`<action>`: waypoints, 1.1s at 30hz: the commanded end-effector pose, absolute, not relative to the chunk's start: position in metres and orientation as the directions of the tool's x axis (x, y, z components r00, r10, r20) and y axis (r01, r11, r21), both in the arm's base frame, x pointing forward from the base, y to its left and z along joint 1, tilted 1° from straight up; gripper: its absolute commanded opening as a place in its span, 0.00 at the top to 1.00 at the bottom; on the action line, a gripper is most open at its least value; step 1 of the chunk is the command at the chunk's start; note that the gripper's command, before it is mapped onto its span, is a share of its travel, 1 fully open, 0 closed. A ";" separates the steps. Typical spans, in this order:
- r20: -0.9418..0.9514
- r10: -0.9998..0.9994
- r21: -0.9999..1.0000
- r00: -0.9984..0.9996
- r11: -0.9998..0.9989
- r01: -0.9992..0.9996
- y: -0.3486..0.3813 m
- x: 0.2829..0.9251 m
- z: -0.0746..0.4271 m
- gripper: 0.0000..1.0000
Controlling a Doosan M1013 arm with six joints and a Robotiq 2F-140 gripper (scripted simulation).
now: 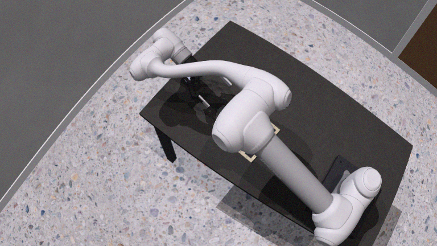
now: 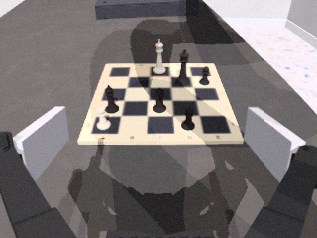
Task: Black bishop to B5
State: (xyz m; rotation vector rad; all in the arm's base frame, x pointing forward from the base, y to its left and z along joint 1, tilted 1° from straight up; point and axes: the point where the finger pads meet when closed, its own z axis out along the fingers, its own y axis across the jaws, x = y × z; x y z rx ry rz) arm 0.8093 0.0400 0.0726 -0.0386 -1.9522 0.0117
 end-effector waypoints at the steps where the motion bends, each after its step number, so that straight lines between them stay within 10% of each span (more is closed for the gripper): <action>1: 0.927 0.029 -0.025 -0.373 1.000 0.015 0.042 0.809 0.099 0.00; 21: 0.921 0.028 -0.021 -0.389 1.000 0.021 0.039 0.806 0.103 0.00; 33: 0.693 -0.042 0.049 -0.720 0.999 -0.011 0.015 0.768 0.111 0.00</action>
